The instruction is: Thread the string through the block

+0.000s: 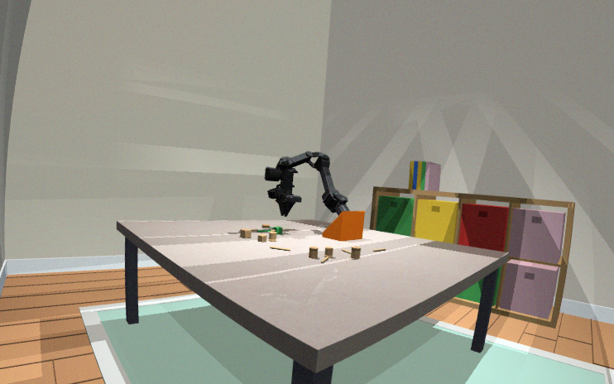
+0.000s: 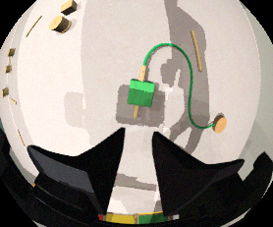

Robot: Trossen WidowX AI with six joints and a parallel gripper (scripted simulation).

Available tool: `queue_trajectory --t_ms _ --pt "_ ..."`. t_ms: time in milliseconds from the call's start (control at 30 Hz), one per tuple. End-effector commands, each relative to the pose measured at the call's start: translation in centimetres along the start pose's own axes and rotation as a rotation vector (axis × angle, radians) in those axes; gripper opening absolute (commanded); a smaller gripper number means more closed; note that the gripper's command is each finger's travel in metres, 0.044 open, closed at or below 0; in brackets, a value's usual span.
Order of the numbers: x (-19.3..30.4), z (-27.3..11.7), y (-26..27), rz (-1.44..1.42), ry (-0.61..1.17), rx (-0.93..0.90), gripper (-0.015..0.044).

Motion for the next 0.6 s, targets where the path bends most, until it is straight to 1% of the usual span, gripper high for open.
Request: queue_trajectory --t_ms 0,567 --pt "0.0 0.7 0.2 -0.004 0.002 -0.006 0.0124" --pt "-0.1 3.5 0.2 -0.003 0.002 -0.008 0.0124"
Point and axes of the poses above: the point midway between the two fingers, 35 mm back from their tips, its own z axis out along the fingers, its own y axis across the jaws, x = y × z, the point moved 3 cm from there along -z, back along the fingers, and after that the axes turned 3 degrees about -z, right-handed, at the moved point
